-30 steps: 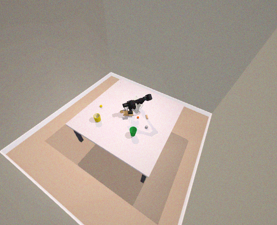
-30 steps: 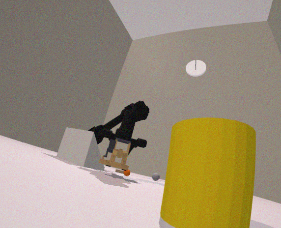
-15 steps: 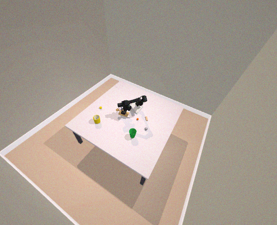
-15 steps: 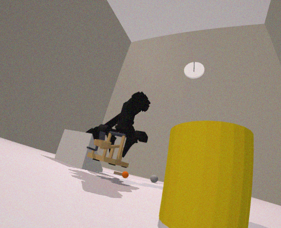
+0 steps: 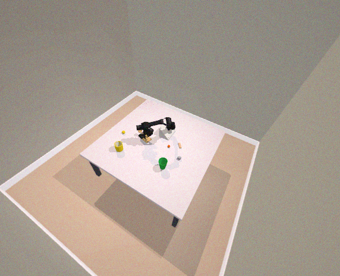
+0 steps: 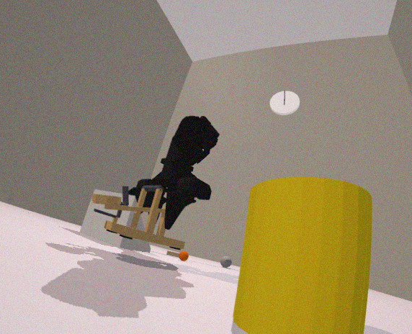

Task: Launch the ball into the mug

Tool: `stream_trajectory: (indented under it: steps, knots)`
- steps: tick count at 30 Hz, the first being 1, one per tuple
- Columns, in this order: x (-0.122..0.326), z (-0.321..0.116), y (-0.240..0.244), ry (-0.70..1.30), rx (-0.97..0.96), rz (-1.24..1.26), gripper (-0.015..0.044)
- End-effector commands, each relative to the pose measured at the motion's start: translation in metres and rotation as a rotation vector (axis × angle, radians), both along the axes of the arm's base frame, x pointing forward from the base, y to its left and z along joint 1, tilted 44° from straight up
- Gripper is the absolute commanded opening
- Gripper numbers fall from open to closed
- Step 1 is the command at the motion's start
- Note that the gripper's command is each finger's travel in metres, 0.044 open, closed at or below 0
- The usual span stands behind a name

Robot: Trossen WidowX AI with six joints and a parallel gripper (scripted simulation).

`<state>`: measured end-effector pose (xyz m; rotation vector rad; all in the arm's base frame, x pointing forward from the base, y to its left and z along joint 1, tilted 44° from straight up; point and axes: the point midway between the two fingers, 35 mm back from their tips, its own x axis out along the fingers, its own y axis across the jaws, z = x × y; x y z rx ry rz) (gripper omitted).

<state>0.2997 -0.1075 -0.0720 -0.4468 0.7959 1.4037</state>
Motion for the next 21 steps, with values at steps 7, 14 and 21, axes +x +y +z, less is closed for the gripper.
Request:
stream_trajectory:
  steps: [7,14,21]
  knots:
    - [0.009,-0.001,-0.007,0.01,-0.014,-0.029,0.0]
    - [0.01,-0.01,0.0,0.009,-0.014,-0.029,0.0]
    - [0.01,-0.018,0.008,0.009,-0.013,-0.029,0.0]
